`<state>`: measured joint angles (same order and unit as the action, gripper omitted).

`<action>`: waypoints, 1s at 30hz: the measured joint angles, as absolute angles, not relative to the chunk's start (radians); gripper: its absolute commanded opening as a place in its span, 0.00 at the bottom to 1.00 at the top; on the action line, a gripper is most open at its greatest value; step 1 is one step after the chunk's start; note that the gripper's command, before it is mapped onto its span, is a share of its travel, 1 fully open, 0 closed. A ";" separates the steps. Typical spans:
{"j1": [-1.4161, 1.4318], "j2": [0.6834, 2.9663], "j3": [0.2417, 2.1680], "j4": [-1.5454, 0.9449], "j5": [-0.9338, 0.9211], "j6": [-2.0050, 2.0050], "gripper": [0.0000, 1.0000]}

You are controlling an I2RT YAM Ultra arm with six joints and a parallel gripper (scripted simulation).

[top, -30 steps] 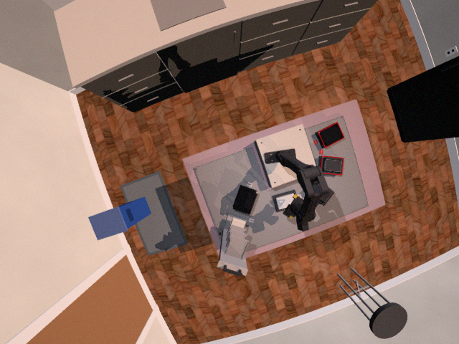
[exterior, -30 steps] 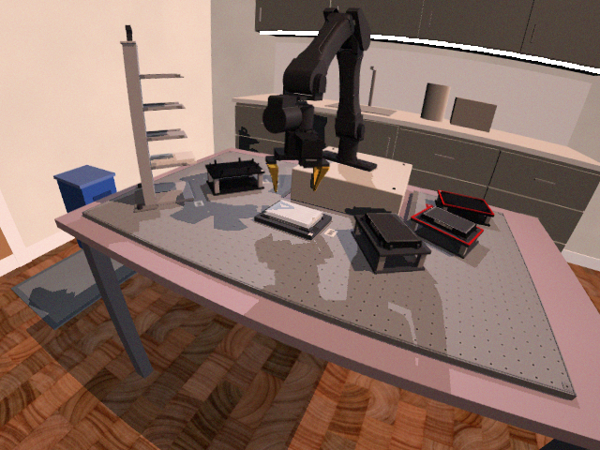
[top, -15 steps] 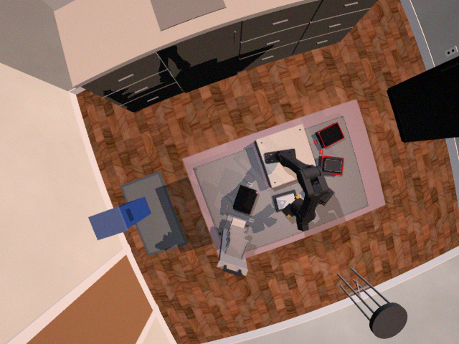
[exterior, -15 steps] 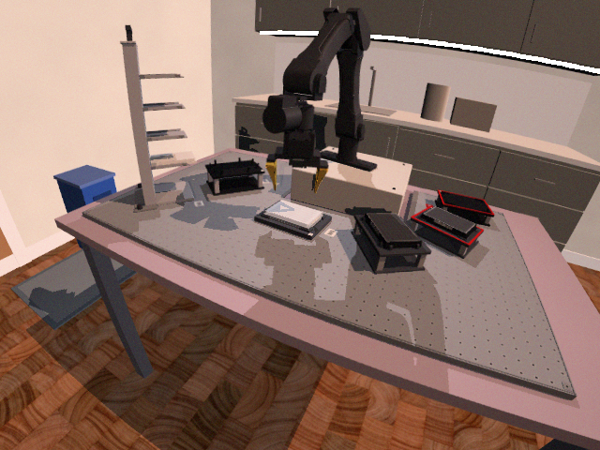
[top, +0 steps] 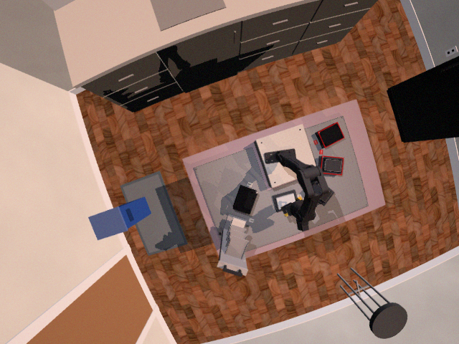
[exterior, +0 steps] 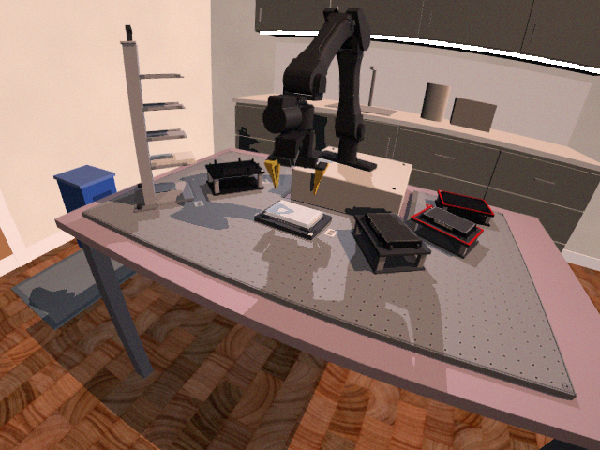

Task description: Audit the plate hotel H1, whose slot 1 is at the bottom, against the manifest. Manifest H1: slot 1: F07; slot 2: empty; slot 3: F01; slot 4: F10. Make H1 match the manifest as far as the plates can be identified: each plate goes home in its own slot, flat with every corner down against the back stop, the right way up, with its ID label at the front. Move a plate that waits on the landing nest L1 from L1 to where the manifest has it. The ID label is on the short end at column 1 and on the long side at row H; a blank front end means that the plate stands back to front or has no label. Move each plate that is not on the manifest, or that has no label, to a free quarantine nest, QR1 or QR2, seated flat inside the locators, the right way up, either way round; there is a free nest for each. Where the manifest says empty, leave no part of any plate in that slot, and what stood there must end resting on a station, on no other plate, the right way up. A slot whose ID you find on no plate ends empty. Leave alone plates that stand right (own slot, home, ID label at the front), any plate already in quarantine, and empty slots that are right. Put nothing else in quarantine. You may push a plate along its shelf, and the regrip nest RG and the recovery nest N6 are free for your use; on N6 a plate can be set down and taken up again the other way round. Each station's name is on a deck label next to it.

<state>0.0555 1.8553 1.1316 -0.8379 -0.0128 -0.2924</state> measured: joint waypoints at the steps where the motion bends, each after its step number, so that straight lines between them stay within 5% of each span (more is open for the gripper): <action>1: 0.056 1.855 1.132 -0.838 -0.013 -0.278 1.00; 30: 0.056 1.855 1.132 -0.838 -0.013 0.244 1.00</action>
<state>0.0555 1.8553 1.1316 -0.8383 -0.0128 0.2436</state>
